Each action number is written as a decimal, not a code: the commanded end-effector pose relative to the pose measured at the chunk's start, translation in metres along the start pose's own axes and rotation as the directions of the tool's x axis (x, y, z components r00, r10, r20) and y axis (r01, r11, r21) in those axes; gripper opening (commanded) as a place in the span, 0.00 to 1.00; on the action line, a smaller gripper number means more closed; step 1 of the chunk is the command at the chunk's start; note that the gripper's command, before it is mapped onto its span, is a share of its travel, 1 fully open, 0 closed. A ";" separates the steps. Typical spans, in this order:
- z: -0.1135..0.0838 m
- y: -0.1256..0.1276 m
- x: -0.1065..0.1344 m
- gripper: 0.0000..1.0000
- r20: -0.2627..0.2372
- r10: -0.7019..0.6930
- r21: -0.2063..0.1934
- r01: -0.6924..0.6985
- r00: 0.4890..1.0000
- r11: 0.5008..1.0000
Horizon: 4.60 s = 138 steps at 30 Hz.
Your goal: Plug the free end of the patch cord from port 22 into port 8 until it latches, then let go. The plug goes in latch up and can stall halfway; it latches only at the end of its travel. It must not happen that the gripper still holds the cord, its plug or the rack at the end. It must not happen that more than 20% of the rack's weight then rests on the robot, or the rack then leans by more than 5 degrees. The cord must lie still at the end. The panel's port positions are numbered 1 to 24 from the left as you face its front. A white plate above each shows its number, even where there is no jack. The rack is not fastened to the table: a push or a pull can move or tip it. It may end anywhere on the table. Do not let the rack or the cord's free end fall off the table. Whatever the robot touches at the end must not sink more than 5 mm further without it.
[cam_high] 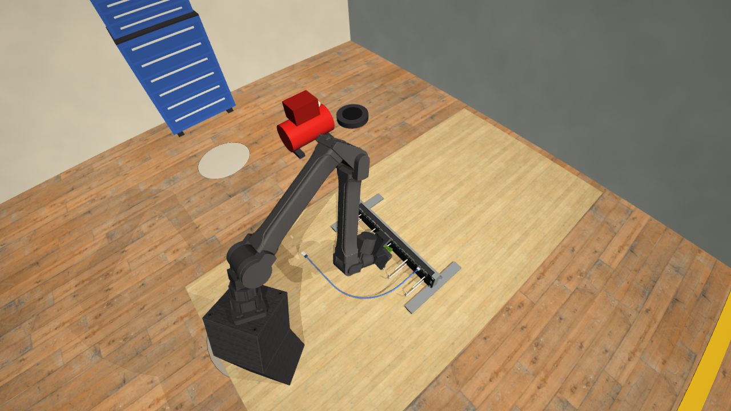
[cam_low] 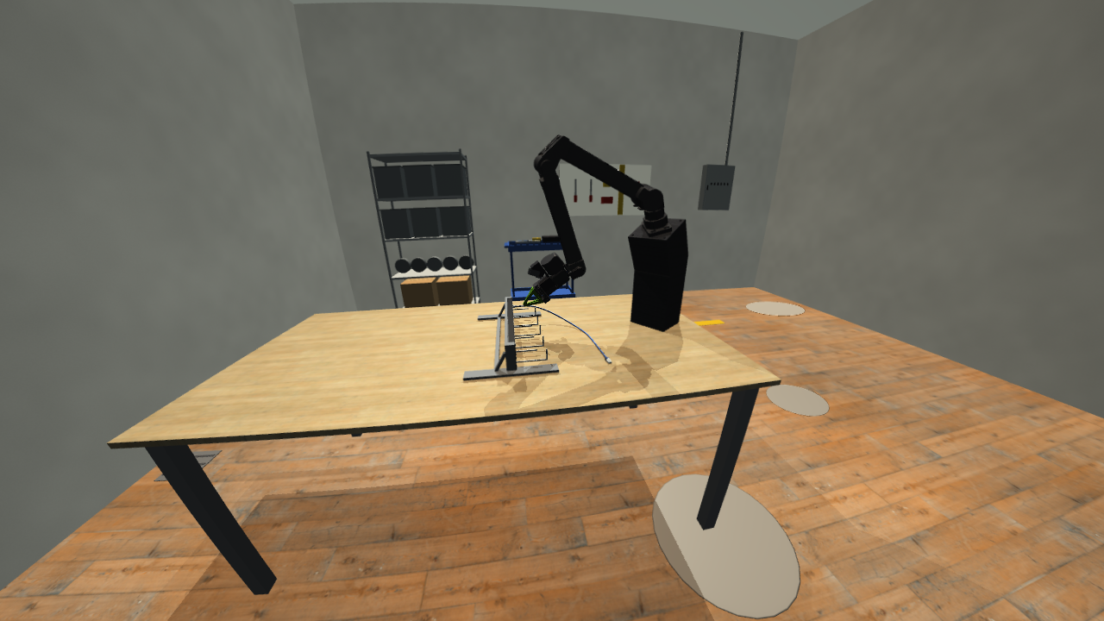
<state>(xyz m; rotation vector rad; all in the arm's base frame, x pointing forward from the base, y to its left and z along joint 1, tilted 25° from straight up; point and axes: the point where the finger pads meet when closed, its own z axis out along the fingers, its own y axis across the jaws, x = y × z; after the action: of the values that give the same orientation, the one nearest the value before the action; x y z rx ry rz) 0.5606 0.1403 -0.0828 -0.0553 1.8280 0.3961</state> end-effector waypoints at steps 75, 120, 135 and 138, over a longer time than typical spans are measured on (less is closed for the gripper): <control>-0.143 -0.103 0.003 0.00 -0.015 -0.002 0.021 0.003 1.000 1.000; 0.000 -0.106 -0.008 0.00 0.015 0.014 0.010 -0.014 1.000 1.000; -0.002 -0.104 -0.012 0.00 0.015 0.014 0.008 -0.014 1.000 1.000; -0.002 -0.100 -0.013 0.00 0.015 0.012 0.002 -0.012 1.000 1.000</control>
<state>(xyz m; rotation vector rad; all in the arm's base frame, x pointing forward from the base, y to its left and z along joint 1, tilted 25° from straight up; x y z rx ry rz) 0.5858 0.0440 -0.1058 -0.0512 1.8239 0.3930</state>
